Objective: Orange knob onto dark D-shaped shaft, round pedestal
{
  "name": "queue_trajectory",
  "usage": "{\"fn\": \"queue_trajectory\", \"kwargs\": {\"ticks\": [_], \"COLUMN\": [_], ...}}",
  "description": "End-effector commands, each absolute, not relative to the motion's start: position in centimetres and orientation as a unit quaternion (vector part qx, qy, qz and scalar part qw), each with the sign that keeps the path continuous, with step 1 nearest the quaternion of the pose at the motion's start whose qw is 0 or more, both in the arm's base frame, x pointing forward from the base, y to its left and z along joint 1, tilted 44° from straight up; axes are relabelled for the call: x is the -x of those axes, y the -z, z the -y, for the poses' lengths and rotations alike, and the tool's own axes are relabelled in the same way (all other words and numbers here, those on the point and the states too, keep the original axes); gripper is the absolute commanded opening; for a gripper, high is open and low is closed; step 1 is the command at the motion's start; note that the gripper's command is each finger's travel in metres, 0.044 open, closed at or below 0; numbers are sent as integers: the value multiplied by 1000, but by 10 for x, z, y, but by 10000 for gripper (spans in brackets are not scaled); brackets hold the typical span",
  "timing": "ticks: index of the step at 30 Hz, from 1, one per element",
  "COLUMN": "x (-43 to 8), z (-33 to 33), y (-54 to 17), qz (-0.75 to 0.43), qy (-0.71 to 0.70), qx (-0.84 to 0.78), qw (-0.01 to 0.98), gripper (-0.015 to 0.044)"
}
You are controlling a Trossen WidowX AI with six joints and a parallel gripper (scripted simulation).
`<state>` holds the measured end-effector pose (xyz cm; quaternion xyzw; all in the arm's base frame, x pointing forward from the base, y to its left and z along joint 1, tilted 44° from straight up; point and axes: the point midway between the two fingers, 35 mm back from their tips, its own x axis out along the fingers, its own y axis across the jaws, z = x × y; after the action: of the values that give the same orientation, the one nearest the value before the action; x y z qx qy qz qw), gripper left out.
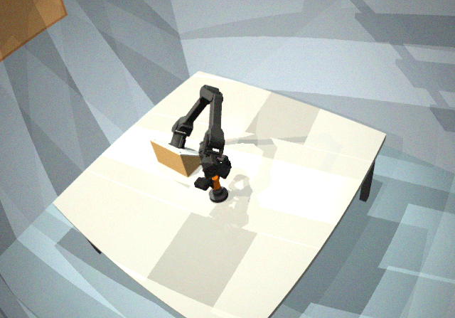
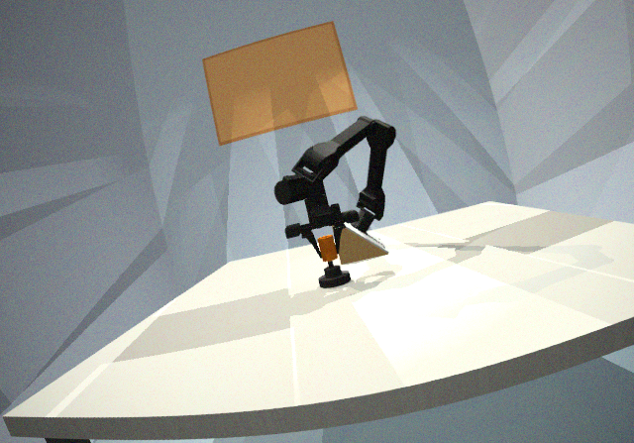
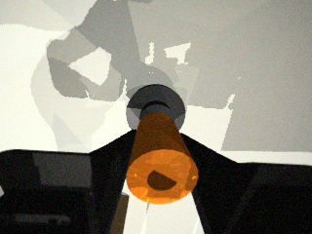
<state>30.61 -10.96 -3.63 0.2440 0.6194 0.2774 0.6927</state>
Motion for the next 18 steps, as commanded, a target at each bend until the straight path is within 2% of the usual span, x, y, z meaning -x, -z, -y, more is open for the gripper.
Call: {"fn": "queue_trajectory", "kwargs": {"ticks": [1, 18], "x": [-309, -309], "z": [111, 110], "y": [37, 37], "qz": [-606, -606], "qy": [-304, -304], "qx": [-211, -211], "qw": [704, 704], "gripper": [0, 0]}}
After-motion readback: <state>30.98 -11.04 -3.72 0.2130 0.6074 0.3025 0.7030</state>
